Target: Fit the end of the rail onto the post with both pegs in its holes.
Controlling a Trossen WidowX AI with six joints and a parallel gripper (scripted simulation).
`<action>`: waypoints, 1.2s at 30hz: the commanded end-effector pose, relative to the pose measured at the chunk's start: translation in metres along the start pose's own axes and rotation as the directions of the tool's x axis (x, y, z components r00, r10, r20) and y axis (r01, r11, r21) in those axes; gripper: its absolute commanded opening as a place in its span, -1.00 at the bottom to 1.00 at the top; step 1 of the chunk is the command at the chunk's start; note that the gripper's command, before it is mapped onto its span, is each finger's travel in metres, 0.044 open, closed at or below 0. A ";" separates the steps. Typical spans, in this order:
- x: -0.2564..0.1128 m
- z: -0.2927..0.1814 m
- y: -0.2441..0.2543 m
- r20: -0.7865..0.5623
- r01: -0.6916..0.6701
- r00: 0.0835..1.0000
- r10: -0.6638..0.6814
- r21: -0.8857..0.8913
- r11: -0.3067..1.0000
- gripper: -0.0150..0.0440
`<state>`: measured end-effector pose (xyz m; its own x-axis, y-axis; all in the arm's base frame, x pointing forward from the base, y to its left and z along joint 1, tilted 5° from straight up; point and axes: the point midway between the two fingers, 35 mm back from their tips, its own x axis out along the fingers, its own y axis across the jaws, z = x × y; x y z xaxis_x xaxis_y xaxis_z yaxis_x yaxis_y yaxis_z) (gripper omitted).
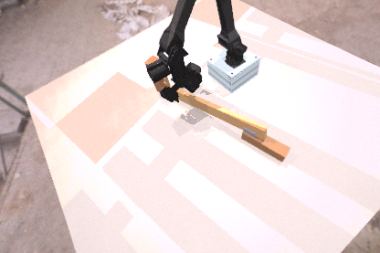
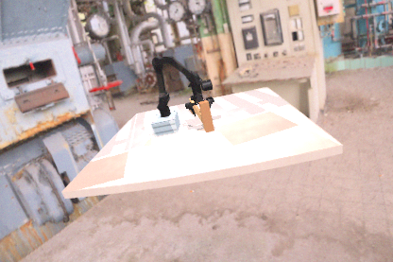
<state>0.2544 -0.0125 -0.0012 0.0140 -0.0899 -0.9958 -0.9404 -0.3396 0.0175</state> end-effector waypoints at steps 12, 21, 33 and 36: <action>0.023 0.002 0.001 0.005 0.002 1.000 -0.002 -0.003 1.000 1.00; 0.037 0.003 0.002 0.005 0.002 1.000 -0.002 -0.003 1.000 1.00; 0.040 0.003 0.002 0.005 0.002 1.000 -0.002 -0.003 1.000 0.20; 0.040 0.003 0.002 0.005 0.002 1.000 -0.002 -0.003 1.000 -0.07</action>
<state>0.2510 -0.0145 -0.0407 0.0114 -0.0898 -0.9959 -0.9404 -0.3396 0.0198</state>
